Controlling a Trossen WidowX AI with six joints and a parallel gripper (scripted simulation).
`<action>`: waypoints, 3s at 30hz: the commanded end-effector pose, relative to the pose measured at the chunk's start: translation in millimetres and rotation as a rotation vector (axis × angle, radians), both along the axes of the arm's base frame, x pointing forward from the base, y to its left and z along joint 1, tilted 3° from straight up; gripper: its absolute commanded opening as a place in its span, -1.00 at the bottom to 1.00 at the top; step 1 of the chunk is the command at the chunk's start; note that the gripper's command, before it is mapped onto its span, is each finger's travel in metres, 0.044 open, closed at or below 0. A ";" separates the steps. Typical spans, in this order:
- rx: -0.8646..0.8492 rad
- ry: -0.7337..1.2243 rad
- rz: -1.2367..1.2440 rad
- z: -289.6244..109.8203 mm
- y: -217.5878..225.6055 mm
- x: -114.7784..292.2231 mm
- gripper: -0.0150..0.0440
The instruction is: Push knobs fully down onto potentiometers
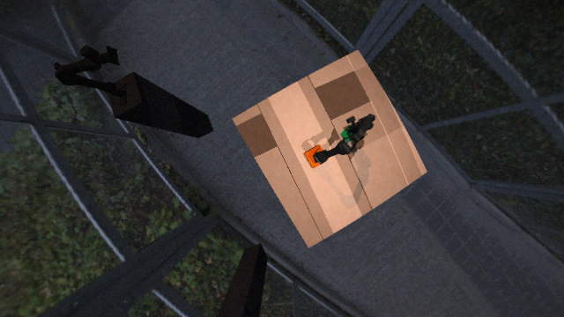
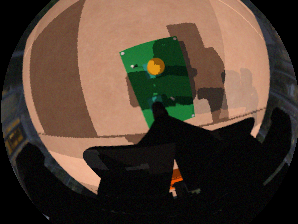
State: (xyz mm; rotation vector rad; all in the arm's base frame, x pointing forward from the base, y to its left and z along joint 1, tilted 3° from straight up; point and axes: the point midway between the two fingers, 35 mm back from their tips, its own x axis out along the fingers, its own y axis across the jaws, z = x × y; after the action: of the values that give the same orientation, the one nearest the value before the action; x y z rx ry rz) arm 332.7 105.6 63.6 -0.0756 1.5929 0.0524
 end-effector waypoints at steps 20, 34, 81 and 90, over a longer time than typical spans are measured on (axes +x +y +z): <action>-0.004 0.000 0.005 -6.6 -1.0 -0.2 -0.49; -0.004 0.000 0.005 -5.2 -0.9 -0.2 -0.49; -0.004 0.000 0.005 -17.1 -1.2 -0.5 -0.49; -0.004 0.000 0.005 -21.1 -1.3 -0.6 -0.49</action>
State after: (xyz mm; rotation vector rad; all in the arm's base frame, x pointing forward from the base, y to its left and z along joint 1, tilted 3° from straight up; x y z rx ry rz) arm 331.5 105.1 52.4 -0.0741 1.5860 0.0539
